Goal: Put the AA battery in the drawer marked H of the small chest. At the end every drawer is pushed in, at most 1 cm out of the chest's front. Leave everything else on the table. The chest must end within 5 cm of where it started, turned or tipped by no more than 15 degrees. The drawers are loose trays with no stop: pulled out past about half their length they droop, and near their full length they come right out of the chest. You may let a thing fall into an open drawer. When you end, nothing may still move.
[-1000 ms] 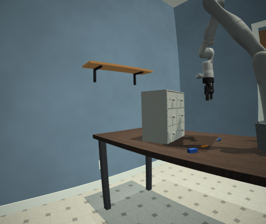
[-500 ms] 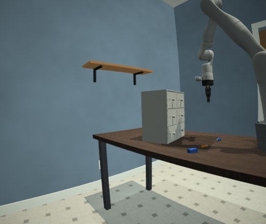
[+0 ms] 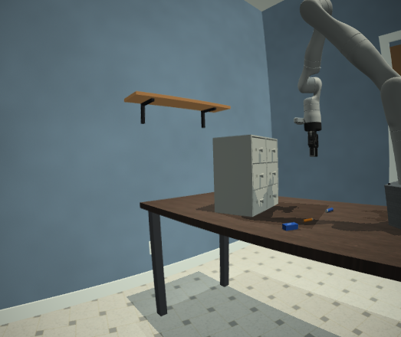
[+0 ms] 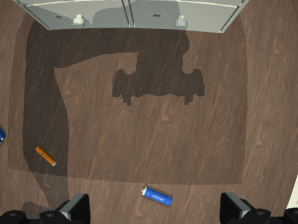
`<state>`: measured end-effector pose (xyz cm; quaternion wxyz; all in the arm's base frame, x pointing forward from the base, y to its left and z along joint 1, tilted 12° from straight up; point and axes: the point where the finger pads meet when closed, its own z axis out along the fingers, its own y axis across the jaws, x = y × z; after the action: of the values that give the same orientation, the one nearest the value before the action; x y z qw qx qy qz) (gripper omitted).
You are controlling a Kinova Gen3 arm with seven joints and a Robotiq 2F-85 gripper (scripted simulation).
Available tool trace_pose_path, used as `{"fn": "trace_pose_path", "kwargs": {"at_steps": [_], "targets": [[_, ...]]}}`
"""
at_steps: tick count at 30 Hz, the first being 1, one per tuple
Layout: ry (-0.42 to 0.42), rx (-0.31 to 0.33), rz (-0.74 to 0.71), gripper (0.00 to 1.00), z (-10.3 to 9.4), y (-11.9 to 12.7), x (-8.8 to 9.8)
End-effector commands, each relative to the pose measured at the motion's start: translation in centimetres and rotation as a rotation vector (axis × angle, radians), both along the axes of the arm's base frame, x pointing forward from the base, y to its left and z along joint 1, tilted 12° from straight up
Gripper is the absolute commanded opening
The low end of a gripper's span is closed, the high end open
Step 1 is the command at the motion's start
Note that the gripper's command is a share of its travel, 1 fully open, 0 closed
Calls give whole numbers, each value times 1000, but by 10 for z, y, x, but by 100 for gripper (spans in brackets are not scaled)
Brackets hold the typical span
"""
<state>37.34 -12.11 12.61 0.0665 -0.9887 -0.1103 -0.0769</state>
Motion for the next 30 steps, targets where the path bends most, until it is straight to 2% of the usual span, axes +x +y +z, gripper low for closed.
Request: {"fn": "trace_pose_path", "kwargs": {"at_steps": [1, 30], "targets": [[4, 1, -11, 100, -1, 1, 0], [10, 7, -52, 100, -4, 2, 1]]}}
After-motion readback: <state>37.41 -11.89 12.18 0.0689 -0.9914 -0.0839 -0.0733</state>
